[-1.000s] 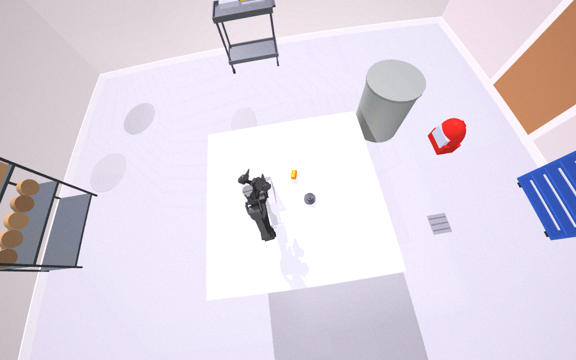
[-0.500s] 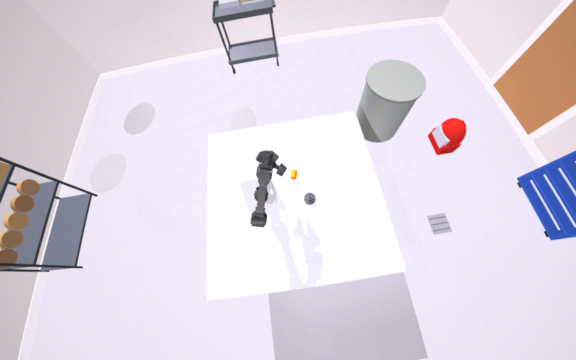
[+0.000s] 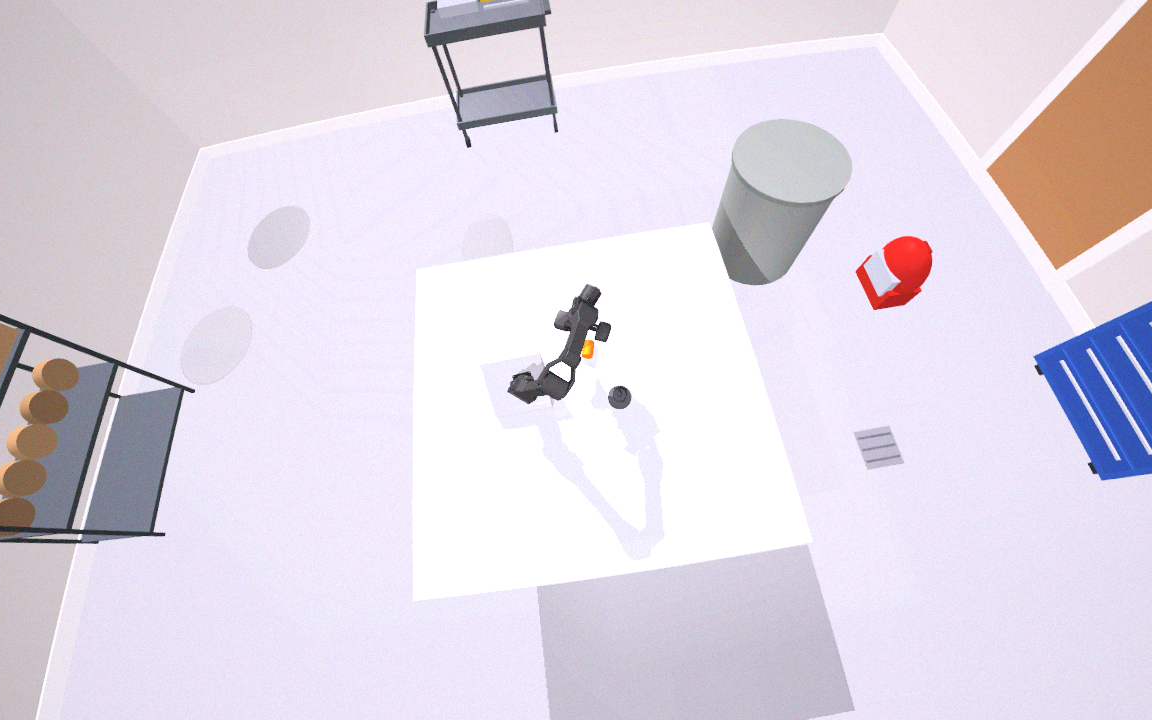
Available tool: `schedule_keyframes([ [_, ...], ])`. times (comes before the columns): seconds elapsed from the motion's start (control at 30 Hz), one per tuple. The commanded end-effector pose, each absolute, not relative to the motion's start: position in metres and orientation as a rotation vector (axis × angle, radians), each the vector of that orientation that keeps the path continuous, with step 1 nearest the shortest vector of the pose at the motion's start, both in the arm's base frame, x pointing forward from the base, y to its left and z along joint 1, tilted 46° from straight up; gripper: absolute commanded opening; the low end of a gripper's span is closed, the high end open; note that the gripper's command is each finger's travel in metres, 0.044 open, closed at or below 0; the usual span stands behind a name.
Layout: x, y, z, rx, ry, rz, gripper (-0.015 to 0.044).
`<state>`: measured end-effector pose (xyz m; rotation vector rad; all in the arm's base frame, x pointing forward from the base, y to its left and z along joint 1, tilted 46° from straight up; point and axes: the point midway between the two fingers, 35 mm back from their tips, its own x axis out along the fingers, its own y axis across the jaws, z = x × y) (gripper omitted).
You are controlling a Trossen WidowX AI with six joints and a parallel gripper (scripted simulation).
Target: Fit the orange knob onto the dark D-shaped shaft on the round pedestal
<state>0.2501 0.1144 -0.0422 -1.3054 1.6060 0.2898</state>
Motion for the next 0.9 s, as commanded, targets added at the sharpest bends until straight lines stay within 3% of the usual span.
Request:
schedule_keyframes([
  [0.0, 0.256, 0.089, -0.072, -1.418, 1.716, 0.324, 0.044],
  [0.87, 0.258, 0.047, -0.126, -1.487, 1.787, 0.366, 0.044],
])
